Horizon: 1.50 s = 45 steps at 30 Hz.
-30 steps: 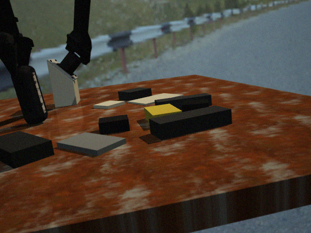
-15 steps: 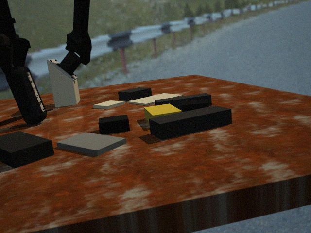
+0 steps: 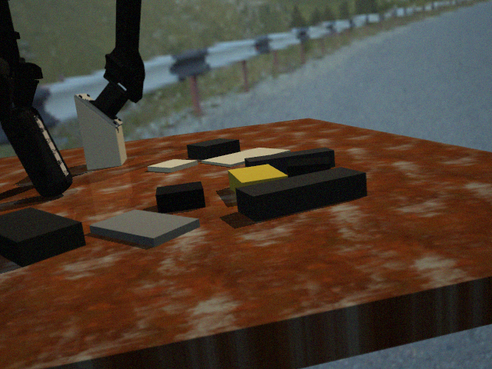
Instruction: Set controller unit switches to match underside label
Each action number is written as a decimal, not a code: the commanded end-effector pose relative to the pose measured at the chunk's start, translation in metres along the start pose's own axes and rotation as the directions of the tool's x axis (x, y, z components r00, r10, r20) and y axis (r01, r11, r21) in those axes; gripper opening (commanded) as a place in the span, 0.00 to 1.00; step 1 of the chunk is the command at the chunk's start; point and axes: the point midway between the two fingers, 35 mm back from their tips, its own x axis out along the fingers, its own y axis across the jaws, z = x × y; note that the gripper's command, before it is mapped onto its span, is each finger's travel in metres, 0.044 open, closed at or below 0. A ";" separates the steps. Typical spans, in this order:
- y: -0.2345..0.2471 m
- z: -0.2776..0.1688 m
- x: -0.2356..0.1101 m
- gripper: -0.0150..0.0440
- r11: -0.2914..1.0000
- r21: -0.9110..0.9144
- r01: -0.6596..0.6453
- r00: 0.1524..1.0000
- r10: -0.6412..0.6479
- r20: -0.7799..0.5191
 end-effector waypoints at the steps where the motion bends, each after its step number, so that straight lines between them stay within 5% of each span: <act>1: -0.003 0.003 0.009 0.83 1.000 0.006 0.021 1.000 -0.021 0.003; 45: -0.003 0.035 0.021 0.83 1.000 0.005 0.020 0.999 -0.020 0.032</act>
